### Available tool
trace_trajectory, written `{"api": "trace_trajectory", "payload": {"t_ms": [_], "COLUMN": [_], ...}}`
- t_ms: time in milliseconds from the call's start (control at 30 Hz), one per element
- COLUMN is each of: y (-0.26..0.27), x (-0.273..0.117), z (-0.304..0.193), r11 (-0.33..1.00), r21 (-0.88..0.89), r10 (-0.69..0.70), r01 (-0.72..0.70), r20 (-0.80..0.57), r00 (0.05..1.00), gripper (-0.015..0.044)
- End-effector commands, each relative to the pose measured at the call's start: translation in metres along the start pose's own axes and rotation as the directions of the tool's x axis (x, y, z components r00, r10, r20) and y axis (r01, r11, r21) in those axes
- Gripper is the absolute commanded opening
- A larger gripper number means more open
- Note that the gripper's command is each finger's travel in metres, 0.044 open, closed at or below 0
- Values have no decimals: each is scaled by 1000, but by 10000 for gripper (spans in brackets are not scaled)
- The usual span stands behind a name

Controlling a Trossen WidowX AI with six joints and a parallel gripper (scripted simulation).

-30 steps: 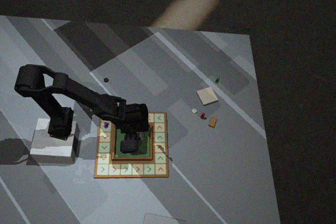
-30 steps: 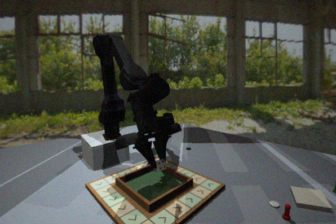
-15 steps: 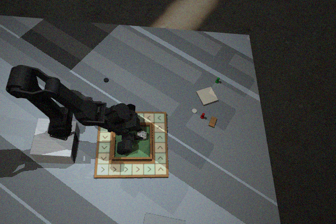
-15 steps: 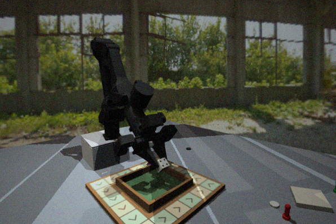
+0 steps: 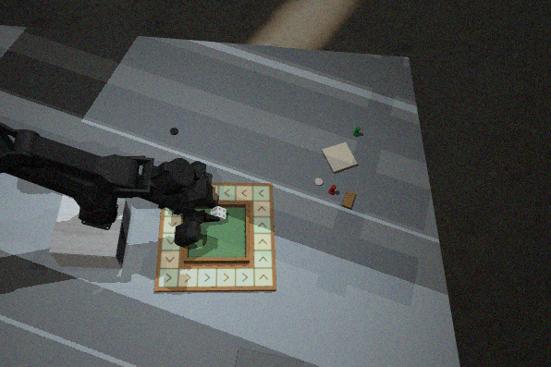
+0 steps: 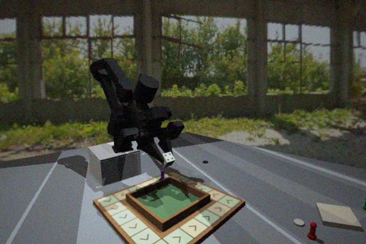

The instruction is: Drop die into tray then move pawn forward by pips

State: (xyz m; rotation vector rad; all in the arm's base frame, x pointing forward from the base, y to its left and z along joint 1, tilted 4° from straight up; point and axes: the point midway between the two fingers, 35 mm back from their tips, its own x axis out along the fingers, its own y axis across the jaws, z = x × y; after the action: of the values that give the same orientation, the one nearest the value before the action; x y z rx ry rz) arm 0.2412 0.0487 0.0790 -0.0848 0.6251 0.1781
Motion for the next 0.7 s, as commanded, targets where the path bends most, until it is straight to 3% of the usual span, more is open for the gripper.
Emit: {"api": "trace_trajectory", "payload": {"t_ms": [0,500,667], "y": [-1,0,0], "x": [-2,-1,-1], "z": [1,0,0], "r11": [1000,1000,1000], "r21": [1,0,0], "r10": [-6,0,0], "r01": [6,0,0], "r20": [3,-1,-1], "r00": [1000,1000,1000], "gripper": [0,0,131]}}
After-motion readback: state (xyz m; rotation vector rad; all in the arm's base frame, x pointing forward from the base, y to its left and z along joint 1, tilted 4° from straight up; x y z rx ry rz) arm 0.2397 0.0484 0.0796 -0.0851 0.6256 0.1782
